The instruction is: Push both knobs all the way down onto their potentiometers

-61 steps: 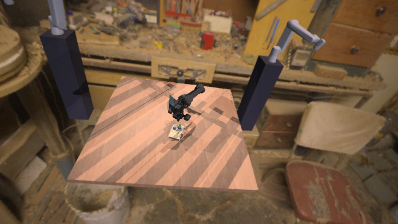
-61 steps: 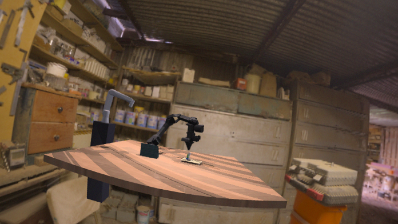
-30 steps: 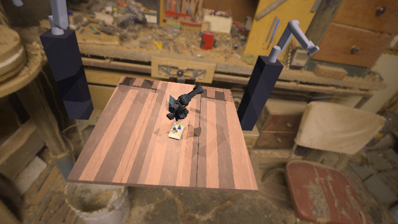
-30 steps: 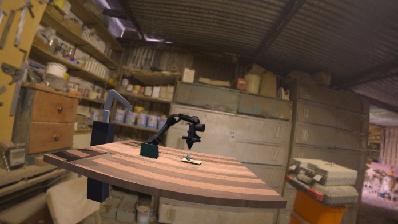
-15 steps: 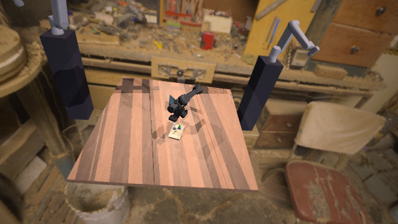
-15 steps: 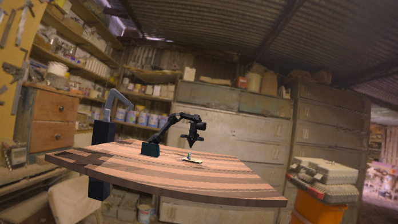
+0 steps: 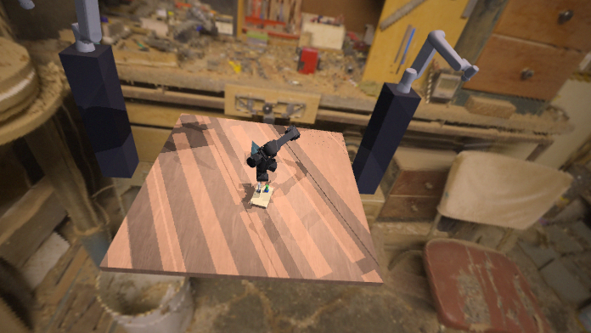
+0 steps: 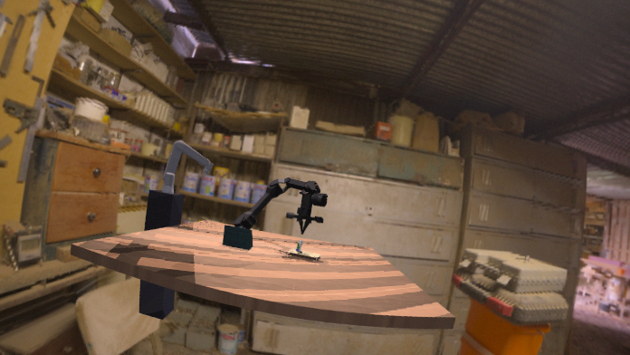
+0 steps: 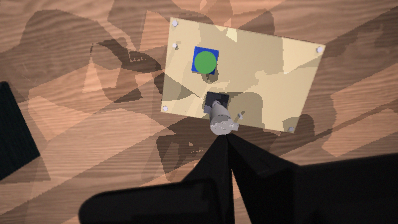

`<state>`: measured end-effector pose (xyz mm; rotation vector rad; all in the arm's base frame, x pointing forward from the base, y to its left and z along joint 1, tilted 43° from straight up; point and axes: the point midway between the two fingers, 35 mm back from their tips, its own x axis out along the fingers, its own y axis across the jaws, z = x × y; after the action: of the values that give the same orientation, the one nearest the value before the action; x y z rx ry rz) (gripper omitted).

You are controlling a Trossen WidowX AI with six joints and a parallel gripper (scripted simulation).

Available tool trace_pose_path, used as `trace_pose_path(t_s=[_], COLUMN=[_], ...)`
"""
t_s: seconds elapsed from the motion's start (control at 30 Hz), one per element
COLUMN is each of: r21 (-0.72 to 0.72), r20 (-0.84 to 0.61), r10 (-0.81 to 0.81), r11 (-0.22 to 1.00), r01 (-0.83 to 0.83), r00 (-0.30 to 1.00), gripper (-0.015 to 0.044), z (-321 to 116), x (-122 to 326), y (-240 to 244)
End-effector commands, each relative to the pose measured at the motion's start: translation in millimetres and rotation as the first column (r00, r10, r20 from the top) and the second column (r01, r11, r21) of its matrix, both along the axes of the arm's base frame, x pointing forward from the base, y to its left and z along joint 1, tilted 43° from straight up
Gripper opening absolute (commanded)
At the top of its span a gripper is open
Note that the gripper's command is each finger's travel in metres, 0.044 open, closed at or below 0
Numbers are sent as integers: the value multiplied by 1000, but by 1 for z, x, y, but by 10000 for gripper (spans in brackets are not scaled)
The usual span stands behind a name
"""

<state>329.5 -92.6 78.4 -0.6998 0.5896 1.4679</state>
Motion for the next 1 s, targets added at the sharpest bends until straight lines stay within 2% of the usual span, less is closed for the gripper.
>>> trace_pose_path(t_s=[0.0,0.97], r21=[-7,-7], r20=[58,62], r10=[72,77], r11=[997,997], r01=[-72,-76], r00=[996,995], gripper=[0,0], z=[-2,-21], x=[1,1], y=[-2,16])
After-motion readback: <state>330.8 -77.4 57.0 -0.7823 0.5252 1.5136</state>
